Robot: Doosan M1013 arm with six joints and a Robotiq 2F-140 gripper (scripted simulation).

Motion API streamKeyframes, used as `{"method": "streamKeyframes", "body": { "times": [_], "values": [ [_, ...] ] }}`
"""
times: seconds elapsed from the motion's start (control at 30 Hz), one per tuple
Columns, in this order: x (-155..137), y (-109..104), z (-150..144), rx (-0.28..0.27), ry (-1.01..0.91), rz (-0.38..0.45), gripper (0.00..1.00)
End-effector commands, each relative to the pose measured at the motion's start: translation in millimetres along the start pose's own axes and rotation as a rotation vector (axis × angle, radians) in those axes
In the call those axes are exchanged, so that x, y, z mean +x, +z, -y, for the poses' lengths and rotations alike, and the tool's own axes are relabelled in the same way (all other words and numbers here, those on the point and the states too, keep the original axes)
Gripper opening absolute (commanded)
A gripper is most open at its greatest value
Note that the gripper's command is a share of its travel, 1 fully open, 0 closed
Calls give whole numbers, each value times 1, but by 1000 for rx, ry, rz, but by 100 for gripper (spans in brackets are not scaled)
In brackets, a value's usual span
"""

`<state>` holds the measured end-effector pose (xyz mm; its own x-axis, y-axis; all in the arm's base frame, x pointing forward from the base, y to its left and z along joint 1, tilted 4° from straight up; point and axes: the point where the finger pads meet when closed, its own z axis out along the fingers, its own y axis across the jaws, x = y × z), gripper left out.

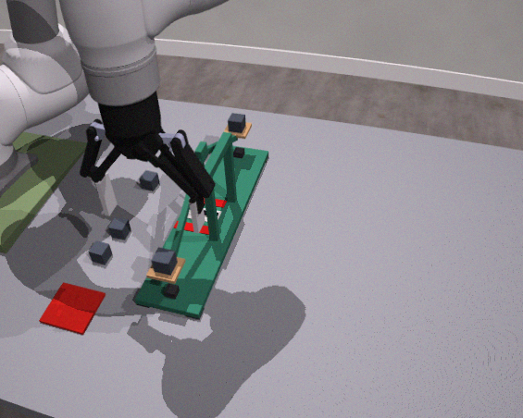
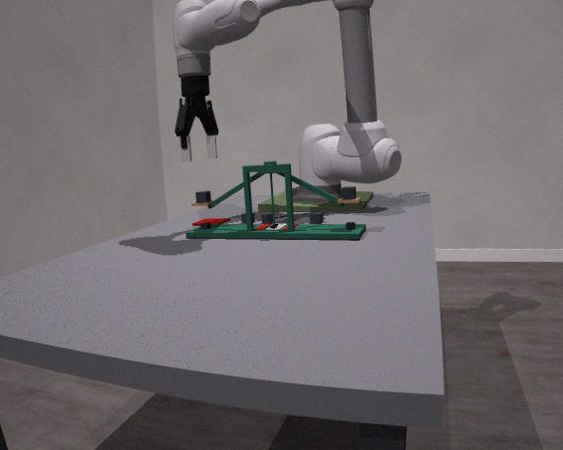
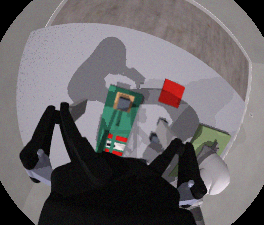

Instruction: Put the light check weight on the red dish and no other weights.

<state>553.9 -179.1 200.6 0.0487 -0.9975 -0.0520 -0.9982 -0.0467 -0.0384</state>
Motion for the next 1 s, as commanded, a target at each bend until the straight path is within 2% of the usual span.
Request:
{"method": "streamKeyframes", "body": {
  "times": [0.0,0.2,0.5,0.57,0.73,0.97],
  "values": [
    [0,0,0,0,0,0,100],
    [0,-13,0,0,0,0,100],
    [0,-68,0,0,0,0,100],
    [0,-68,0,0,0,0,100],
    [0,-85,0,0,0,0,100],
    [-1,-86,-2,0,0,0,100]
  ]
}}
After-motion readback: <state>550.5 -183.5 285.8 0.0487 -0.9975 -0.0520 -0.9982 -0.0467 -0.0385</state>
